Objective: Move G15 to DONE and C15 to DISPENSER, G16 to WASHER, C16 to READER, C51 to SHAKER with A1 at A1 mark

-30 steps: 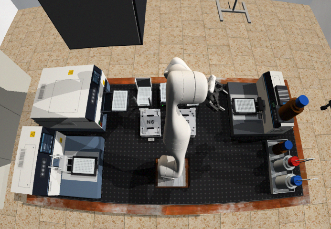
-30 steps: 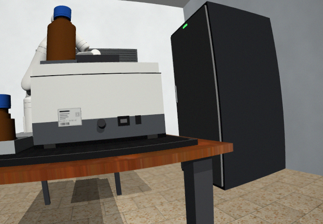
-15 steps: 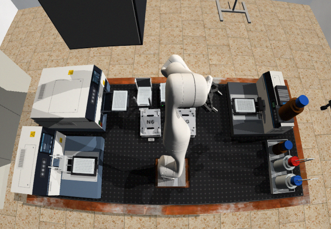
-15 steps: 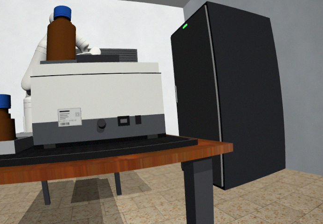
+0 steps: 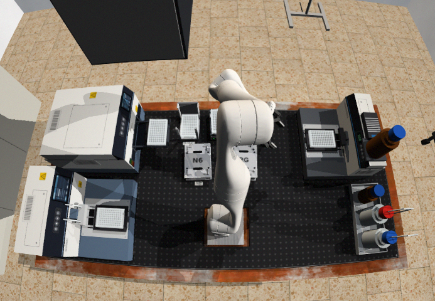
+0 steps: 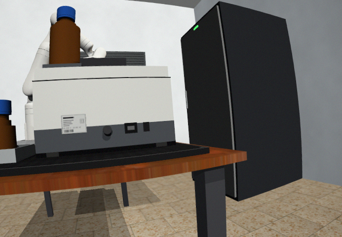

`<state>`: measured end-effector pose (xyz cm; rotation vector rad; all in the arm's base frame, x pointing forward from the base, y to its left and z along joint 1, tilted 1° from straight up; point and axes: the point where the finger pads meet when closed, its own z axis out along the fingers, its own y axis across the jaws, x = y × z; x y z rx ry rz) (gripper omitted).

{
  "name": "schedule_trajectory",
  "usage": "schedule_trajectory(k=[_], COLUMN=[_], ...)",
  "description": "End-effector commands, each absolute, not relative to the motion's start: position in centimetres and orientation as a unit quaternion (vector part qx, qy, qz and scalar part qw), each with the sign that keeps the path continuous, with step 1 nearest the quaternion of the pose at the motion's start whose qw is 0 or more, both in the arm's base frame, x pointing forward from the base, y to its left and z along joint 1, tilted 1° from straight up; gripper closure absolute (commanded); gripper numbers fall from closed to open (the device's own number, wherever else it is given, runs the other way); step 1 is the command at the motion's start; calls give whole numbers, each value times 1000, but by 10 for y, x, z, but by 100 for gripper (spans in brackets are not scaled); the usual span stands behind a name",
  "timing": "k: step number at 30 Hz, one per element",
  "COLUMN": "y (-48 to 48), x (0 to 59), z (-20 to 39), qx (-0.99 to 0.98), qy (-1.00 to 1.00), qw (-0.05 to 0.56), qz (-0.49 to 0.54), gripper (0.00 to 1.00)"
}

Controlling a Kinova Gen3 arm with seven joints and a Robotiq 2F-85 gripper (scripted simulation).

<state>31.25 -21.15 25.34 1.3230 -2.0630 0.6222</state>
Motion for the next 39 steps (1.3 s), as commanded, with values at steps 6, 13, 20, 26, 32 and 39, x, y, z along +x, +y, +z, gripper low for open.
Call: schedule_trajectory(k=[6,13,20,26,32,39], y=[-191,-179,-161,-152,-137,-120], x=[311,311,309,309,308,307], z=[248,245,240,238,234,229], qx=[488,481,471,465,455,444], qy=[-801,-813,-830,-839,-853,-867], qw=[274,258,234,221,201,177], qz=[215,202,185,175,160,142], gripper=[0,0,0,0,0,0])
